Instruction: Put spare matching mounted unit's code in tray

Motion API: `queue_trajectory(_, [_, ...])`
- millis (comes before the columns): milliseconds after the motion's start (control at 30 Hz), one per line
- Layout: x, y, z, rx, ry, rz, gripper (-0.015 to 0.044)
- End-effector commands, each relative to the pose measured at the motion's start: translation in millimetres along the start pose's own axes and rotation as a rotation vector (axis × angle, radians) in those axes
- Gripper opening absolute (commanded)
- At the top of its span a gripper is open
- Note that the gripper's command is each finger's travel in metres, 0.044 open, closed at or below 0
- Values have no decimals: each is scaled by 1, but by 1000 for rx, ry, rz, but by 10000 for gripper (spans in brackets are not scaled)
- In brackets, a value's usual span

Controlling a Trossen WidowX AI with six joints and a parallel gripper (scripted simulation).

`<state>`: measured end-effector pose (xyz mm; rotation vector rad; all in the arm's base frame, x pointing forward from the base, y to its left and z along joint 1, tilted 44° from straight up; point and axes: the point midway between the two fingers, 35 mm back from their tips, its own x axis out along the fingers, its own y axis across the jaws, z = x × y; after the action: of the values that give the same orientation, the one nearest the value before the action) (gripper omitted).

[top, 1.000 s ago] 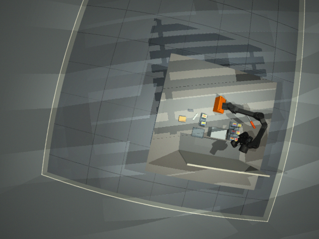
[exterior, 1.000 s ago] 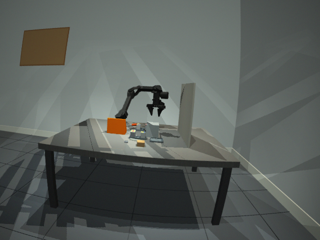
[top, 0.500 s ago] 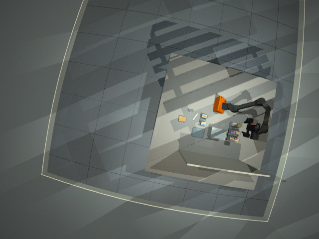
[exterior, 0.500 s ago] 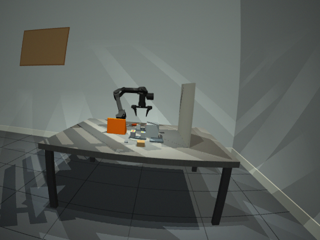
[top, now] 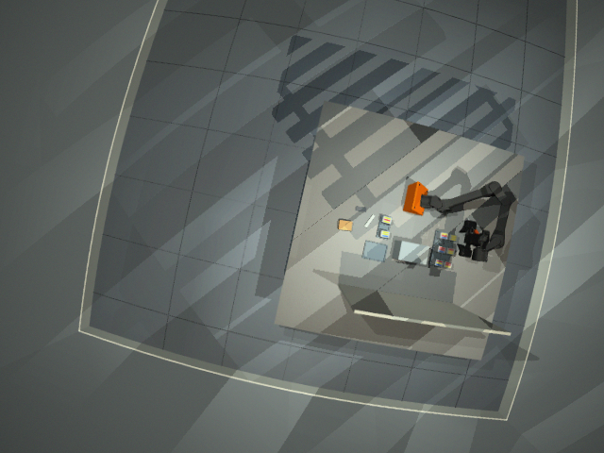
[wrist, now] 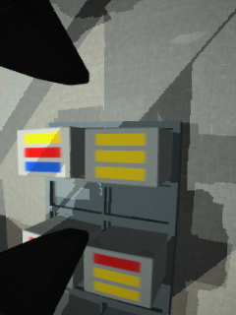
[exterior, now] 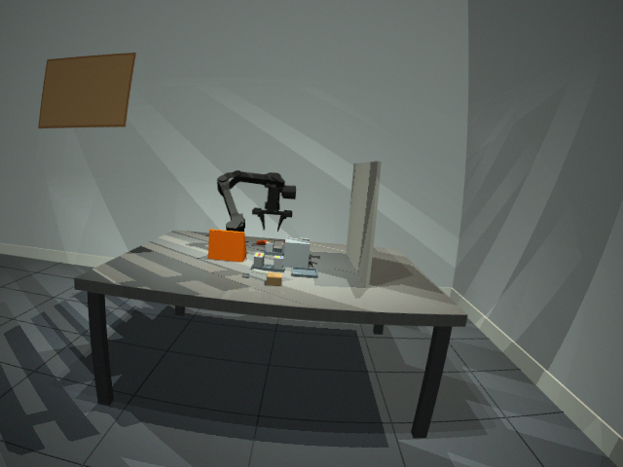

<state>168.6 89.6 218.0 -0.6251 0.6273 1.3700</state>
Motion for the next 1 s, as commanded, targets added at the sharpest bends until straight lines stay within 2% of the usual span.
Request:
queue_trajectory(0, [1,1,1,-3,-5,-1,300])
queue_trajectory(967, [43,-4,-2,-6,5,-1,300])
